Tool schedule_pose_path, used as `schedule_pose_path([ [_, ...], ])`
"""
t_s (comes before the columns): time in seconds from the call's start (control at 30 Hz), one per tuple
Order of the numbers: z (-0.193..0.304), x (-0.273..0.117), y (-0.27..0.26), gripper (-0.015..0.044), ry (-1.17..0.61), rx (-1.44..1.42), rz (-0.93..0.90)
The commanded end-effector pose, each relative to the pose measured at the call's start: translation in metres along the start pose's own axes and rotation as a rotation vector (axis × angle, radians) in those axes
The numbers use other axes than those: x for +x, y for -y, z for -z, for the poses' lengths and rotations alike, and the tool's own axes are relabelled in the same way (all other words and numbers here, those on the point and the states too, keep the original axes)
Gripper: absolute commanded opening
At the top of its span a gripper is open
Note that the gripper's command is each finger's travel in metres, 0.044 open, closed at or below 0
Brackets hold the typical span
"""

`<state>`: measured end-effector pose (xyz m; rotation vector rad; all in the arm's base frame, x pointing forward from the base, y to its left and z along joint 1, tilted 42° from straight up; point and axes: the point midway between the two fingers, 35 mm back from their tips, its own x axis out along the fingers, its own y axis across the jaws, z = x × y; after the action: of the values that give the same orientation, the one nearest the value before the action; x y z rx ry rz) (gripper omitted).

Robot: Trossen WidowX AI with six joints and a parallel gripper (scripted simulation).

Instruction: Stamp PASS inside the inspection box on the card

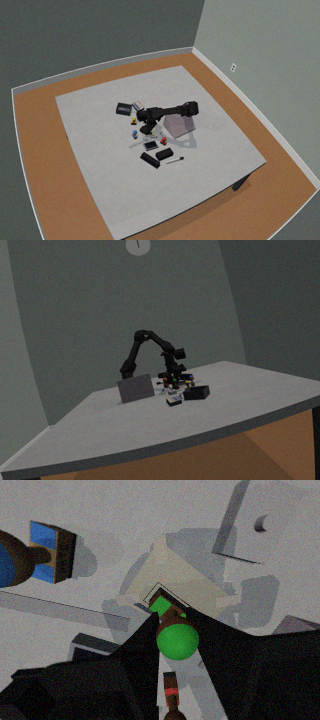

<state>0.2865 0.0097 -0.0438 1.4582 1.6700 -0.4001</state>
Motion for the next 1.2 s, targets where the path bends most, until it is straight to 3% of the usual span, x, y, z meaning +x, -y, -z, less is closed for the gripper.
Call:
schedule_pose_path([
  [0.0,0.000,-0.002,-0.001,0.0000,-0.002,-0.004,-0.003],
  [1.17,-0.002,-0.040,-0.001,0.0000,0.001,-0.004,-0.002],
])
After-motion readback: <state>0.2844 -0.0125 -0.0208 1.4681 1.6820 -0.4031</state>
